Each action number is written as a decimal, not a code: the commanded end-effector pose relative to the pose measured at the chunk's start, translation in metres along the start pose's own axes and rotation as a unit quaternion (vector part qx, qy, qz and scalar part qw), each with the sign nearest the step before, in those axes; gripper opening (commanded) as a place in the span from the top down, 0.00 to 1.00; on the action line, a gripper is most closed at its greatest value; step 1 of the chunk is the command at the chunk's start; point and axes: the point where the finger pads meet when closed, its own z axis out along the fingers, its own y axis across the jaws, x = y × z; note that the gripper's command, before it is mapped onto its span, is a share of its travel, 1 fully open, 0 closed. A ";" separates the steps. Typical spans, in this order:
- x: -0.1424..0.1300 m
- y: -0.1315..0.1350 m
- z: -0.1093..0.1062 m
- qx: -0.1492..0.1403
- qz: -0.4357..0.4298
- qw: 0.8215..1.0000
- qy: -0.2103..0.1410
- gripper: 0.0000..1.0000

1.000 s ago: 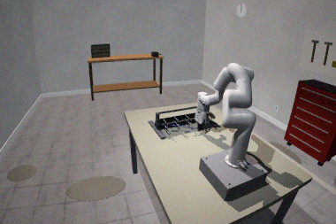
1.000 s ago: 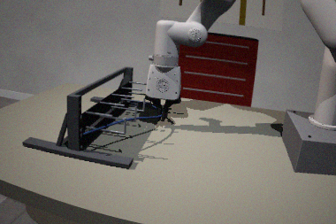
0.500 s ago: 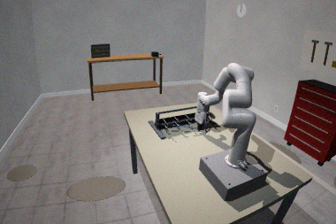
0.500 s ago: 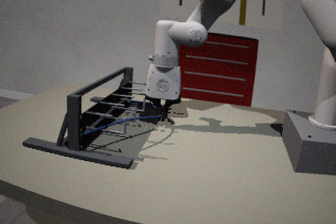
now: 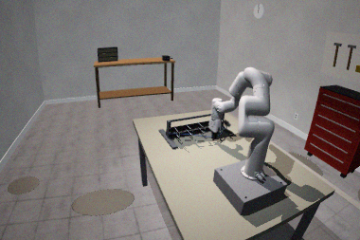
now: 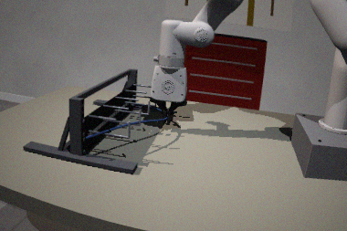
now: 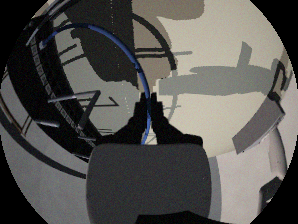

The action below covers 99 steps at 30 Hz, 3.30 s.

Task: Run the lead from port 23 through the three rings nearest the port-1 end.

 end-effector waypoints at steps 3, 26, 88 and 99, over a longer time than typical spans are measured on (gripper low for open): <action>0.000 -0.002 -0.007 0.002 0.000 1.000 0.000 1.00; 0.000 -0.001 -0.059 0.002 0.000 1.000 0.000 1.00; -0.013 -0.057 -0.093 0.002 0.014 1.000 0.000 1.00; -0.016 -0.055 -0.093 0.002 0.014 1.000 0.000 1.00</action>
